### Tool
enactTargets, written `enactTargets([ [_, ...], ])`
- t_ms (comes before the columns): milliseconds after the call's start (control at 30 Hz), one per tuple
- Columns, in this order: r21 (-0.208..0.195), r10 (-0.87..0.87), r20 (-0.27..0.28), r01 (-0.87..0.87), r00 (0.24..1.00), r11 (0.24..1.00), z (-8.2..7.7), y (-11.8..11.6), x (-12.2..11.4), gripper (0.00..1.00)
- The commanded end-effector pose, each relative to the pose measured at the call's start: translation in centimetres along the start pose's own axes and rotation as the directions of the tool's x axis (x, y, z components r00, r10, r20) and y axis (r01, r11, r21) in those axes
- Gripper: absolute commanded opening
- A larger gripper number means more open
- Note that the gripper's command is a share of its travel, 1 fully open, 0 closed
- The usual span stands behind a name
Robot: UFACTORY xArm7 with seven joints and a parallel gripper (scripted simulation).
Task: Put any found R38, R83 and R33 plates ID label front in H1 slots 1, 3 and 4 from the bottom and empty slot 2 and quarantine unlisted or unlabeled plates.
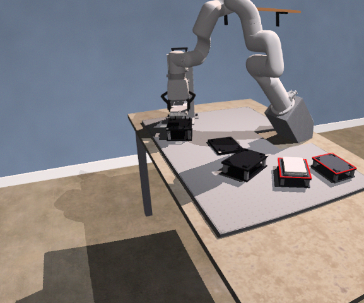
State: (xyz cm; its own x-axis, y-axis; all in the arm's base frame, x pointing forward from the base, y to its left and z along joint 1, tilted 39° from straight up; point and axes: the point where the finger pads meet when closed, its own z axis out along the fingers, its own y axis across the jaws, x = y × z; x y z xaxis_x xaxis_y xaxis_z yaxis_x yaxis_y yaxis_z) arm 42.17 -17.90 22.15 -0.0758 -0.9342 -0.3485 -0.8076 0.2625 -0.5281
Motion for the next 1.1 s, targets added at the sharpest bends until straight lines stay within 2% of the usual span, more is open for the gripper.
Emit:
enactTargets([
  [0, 0.004, 0.001, -0.001, -0.001, 1.000, 1.000, -0.1, -0.1, 0.1, 0.00],
  [233, 0.004, 0.001, -0.001, -0.001, 1.000, 1.000, -0.1, -0.1, 0.1, 0.00],
  [1067, 0.004, 0.001, -0.001, -0.001, 1.000, 1.000, 3.7, -0.1, 0.1, 0.00],
])
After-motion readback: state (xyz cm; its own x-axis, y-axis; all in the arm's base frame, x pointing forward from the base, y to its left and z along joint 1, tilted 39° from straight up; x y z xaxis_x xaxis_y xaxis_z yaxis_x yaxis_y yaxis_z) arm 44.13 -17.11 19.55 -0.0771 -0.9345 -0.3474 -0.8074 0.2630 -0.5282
